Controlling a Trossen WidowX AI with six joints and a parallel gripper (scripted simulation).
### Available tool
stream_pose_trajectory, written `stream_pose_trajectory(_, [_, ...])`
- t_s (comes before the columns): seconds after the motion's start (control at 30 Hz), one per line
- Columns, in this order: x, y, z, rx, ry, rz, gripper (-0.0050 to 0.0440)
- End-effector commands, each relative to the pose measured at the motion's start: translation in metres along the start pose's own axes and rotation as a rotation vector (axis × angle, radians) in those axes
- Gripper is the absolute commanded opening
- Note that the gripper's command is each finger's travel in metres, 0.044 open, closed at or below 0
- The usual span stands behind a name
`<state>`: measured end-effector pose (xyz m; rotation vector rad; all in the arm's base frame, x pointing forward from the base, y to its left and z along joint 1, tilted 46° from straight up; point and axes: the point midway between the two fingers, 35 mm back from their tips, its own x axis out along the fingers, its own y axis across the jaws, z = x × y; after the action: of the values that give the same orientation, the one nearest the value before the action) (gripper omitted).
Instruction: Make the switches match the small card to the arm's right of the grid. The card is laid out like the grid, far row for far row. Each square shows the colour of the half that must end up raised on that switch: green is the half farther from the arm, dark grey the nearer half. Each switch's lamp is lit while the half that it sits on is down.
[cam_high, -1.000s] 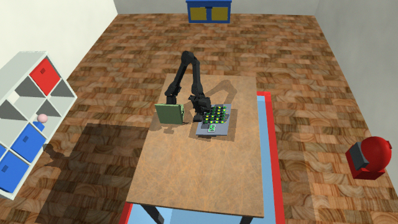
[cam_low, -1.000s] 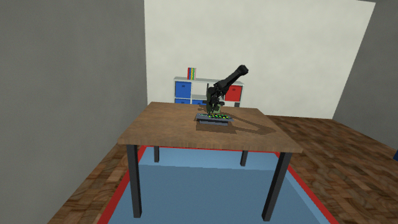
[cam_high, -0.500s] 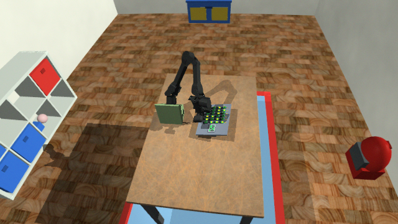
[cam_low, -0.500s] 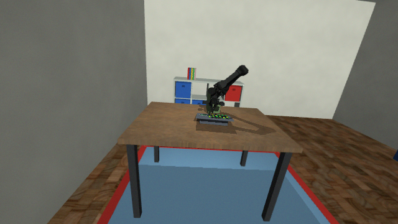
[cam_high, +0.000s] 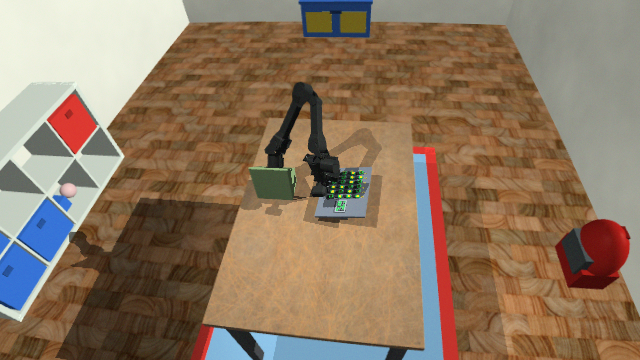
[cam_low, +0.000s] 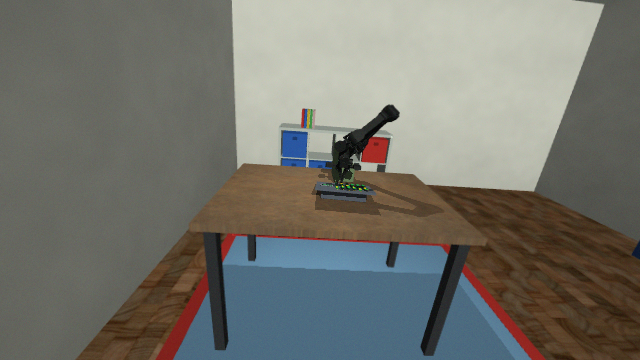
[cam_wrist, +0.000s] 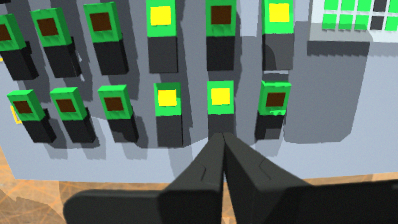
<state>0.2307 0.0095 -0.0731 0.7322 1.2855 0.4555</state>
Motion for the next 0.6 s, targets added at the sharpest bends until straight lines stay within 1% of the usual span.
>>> stream_pose_trajectory(0.0, [0.0012, 0.0011, -0.0011, 0.003, 0.002, 0.006, -0.005])
stream_pose_trajectory(0.57, [0.0034, 0.0008, -0.0008, 0.002, 0.003, 0.004, -0.005])
